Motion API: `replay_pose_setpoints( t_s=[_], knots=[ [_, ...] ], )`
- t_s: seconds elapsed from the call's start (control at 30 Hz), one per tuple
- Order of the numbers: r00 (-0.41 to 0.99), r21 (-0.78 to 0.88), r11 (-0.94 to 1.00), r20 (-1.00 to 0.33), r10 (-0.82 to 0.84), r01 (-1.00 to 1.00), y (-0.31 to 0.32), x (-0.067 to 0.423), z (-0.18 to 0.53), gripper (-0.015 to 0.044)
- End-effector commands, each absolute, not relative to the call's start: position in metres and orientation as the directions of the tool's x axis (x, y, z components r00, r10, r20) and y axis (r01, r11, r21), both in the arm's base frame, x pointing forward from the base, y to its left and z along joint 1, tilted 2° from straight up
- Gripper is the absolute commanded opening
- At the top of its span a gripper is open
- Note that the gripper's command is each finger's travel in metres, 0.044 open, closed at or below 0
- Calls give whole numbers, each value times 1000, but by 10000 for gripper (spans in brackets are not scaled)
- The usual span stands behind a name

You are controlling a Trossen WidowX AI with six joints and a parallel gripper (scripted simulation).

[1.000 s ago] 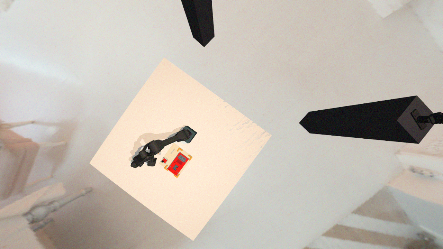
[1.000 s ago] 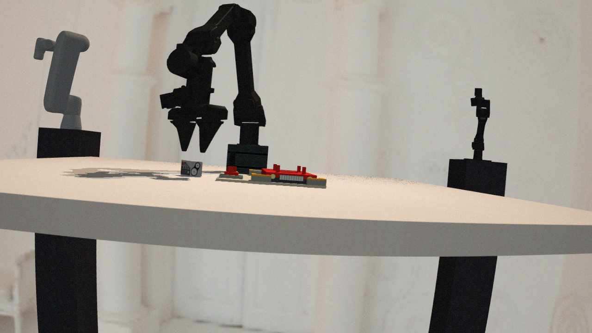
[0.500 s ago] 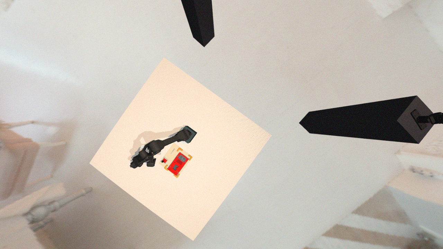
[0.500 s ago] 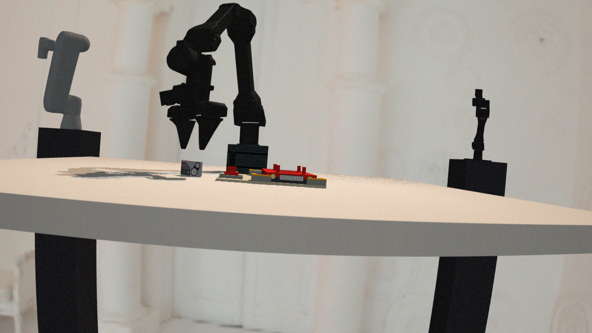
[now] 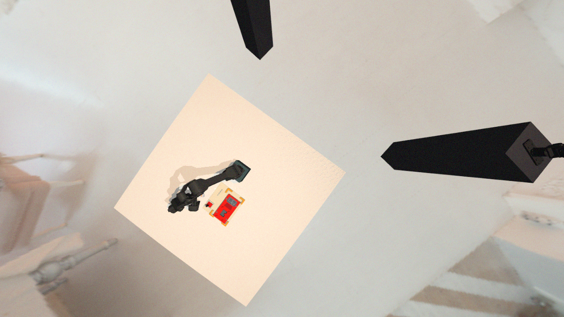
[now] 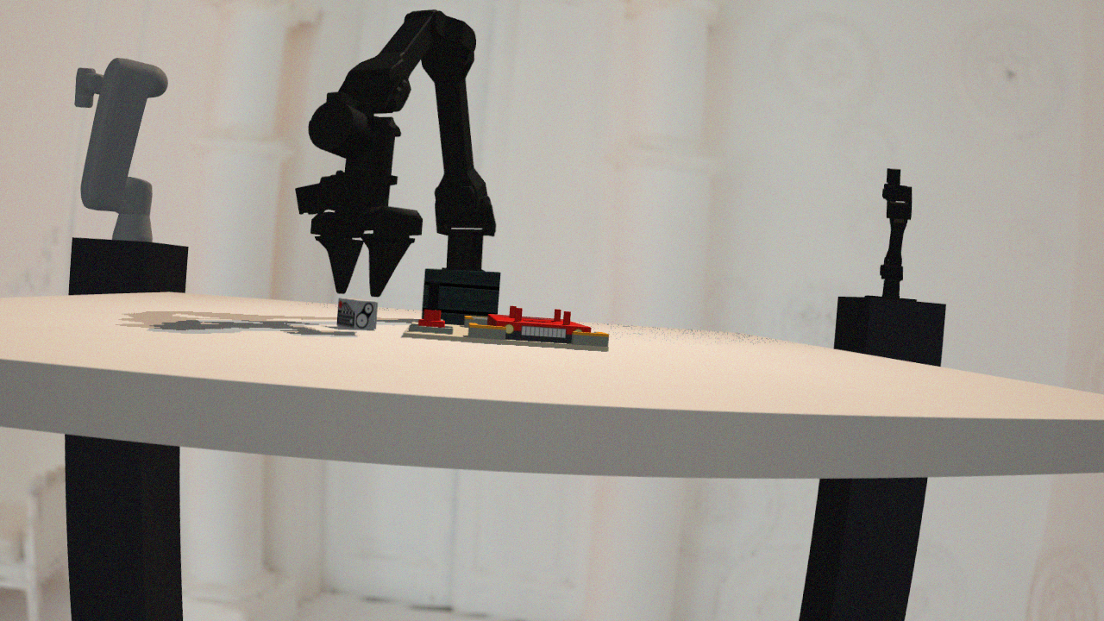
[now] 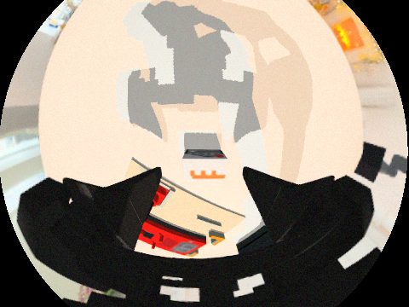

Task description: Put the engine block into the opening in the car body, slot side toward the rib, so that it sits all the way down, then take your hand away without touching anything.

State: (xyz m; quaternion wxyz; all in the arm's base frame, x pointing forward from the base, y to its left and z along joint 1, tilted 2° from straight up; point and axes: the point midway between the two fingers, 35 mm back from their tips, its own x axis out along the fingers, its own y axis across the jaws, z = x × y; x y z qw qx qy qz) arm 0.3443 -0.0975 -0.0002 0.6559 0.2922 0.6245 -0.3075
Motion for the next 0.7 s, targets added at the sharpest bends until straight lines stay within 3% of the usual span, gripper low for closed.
replay_pose_setpoints(
  t_s=[0.0,0.43,0.67],
  knots=[
    [17,-10,640,-999,-37,768,-97,342,-10,440],
    [17,-11,640,-999,-37,768,-98,341,-29,440],
    [17,-11,640,-999,-37,768,-98,341,-29,256]
  ],
)
